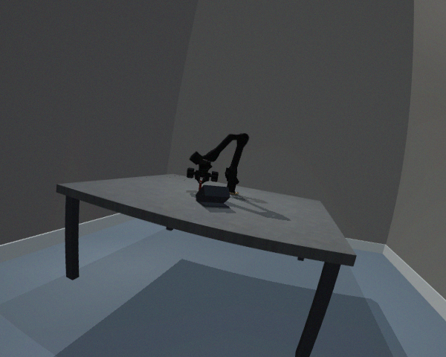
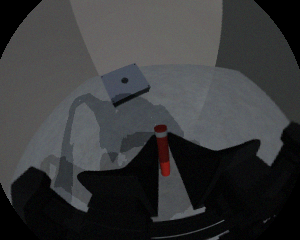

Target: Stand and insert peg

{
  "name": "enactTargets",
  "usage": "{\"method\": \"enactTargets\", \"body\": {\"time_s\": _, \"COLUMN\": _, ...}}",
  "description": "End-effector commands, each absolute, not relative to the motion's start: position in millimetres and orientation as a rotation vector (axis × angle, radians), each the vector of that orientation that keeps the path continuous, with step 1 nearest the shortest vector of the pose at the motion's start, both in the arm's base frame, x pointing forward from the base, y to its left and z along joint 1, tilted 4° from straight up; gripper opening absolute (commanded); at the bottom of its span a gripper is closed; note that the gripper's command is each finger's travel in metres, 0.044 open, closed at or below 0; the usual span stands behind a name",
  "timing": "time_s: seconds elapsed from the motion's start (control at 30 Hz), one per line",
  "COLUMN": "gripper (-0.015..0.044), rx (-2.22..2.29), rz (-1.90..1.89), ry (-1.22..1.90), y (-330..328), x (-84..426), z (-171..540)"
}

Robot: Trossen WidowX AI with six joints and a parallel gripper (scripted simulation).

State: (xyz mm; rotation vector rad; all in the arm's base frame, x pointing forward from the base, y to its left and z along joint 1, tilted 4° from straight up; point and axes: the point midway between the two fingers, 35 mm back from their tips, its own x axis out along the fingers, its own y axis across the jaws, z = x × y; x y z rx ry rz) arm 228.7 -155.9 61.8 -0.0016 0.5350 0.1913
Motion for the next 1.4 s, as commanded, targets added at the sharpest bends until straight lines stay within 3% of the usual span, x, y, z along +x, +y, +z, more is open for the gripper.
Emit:
{"method": "enactTargets", "body": {"time_s": 0.0, "gripper": 0.0049, "rx": 0.001, "rz": 0.194, "ry": 0.491, "y": -155.9, "x": 225.6, "z": 61.8}}
{"method": "enactTargets", "body": {"time_s": 1.37, "gripper": 0.0049, "rx": 0.030, "rz": 0.190, "ry": 0.202, "y": -159.9, "x": 201.6, "z": 58.0}}
